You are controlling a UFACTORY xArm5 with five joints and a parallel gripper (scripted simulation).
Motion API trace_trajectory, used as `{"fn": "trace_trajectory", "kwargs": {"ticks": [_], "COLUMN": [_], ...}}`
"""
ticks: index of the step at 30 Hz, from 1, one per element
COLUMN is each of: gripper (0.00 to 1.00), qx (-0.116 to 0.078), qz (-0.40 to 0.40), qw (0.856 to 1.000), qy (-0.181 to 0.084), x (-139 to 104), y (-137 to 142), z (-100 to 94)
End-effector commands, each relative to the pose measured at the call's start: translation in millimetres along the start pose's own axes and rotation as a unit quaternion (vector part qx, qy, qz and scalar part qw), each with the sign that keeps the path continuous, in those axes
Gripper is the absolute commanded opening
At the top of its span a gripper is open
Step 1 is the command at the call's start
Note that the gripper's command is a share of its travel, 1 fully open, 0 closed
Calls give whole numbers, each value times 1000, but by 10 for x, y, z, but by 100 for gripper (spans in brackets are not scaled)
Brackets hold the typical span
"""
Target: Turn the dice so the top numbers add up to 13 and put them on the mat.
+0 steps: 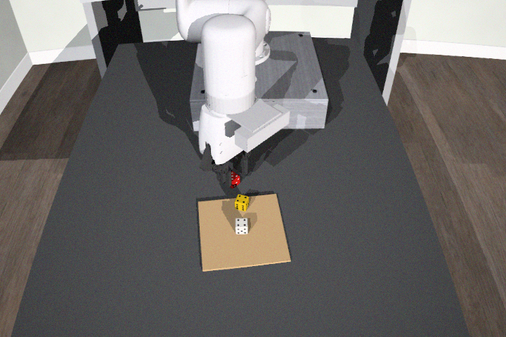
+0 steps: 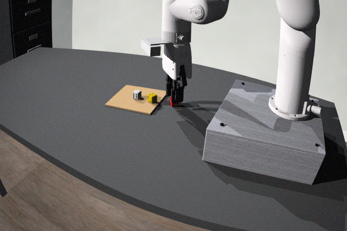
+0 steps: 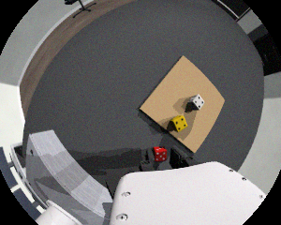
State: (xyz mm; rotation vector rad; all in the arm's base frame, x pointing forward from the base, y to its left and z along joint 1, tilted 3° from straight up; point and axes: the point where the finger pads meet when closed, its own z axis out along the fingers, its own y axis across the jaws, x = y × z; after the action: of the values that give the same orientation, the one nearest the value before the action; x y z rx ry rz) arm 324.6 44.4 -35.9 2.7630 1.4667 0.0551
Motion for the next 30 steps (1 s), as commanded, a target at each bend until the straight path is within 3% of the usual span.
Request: {"fn": "trace_trajectory", "kwargs": {"ticks": [1, 30], "gripper": [36, 36], "qx": [-1, -1], "qz": [0, 0], "qw": [1000, 1000], "qy": [1, 1], "x": [9, 10], "y": [8, 7], "z": [54, 159]}}
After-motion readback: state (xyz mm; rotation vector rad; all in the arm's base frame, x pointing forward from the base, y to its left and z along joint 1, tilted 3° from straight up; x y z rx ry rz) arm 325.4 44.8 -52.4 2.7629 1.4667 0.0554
